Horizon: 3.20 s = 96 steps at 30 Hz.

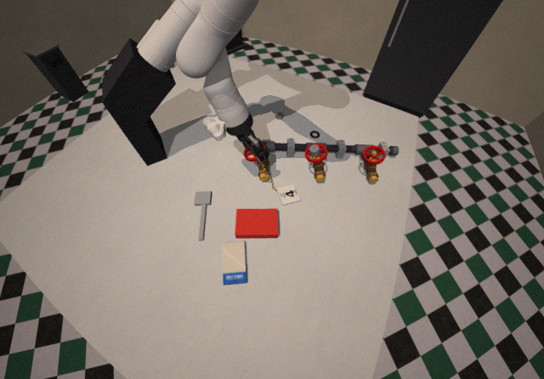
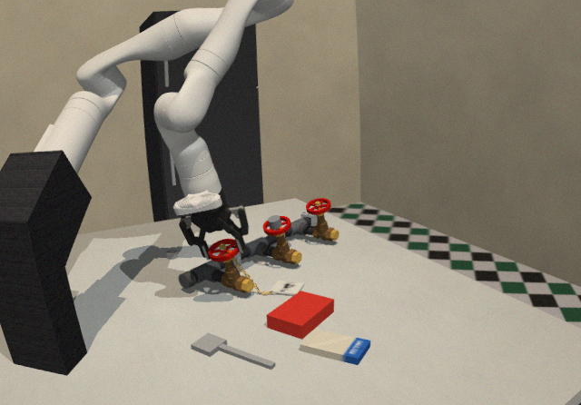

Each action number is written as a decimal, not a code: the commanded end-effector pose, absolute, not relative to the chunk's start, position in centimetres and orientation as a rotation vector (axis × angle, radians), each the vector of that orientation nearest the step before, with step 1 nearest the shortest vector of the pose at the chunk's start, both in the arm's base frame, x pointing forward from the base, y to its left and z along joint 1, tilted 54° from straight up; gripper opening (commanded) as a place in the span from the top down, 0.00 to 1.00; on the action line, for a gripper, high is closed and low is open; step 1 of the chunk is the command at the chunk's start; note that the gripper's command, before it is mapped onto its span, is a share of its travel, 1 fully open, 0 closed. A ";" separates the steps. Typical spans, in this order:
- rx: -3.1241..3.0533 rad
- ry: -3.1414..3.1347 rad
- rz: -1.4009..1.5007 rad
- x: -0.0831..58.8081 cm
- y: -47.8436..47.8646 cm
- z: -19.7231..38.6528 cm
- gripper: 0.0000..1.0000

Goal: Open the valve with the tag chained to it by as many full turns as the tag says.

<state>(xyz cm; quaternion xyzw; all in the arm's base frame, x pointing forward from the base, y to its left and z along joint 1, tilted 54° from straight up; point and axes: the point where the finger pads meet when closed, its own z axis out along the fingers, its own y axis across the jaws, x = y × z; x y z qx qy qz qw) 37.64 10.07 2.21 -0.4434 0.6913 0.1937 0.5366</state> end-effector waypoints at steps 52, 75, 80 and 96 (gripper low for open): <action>-1.294 1.429 0.240 37.6 10.3 2.6 0.00; -1.290 1.433 0.244 37.6 10.3 2.6 0.00; -1.278 1.445 0.255 37.6 10.3 2.6 0.00; -1.182 1.533 0.345 37.6 10.3 2.6 0.00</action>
